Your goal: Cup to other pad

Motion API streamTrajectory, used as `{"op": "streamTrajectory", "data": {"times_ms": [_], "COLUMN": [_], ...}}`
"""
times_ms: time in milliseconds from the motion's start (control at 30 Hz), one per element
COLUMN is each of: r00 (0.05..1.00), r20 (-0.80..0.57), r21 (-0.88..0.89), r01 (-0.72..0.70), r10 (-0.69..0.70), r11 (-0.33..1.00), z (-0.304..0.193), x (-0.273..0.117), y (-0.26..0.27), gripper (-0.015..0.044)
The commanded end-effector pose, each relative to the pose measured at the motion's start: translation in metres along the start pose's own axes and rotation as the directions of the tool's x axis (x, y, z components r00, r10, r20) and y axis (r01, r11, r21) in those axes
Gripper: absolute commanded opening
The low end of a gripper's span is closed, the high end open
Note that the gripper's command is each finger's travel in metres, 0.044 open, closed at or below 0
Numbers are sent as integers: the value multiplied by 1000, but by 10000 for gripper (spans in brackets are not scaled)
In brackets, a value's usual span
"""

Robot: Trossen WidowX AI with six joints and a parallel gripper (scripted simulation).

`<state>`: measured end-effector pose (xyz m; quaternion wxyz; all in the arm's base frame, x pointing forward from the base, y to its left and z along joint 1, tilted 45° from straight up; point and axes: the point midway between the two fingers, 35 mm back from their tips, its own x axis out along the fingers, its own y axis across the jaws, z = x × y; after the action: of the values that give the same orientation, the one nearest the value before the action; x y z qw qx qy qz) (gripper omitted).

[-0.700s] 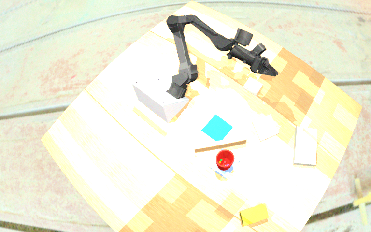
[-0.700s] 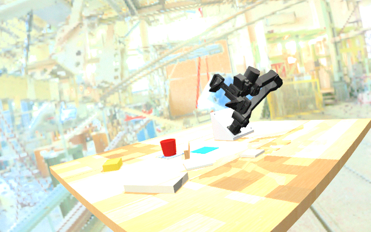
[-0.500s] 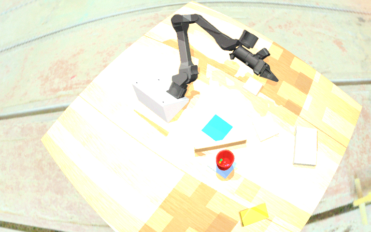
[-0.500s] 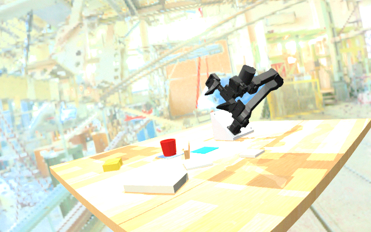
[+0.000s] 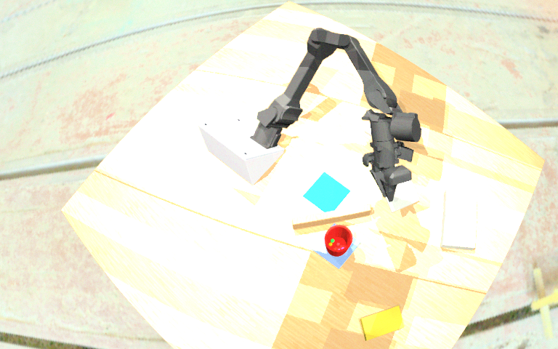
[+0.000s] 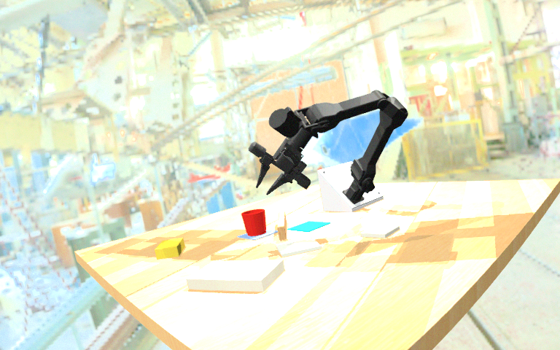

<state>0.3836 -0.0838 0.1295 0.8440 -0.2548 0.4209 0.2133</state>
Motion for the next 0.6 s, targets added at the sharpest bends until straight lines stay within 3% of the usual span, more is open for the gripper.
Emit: {"op": "streamTrajectory", "data": {"times_ms": [0,167,367,567], "r00": [980,904,761,725], "r20": [-78,-94,36,81], "r21": [-40,-58,-80,-88], "r01": [-188,-423,-644,-678], "r10": [185,417,648,684], "r11": [981,904,761,730], "z": [-41,-92,-133,-140], "x": [25,46,55,56], "y": [-3,0,14,17], "gripper": [148,148,148,148]}}
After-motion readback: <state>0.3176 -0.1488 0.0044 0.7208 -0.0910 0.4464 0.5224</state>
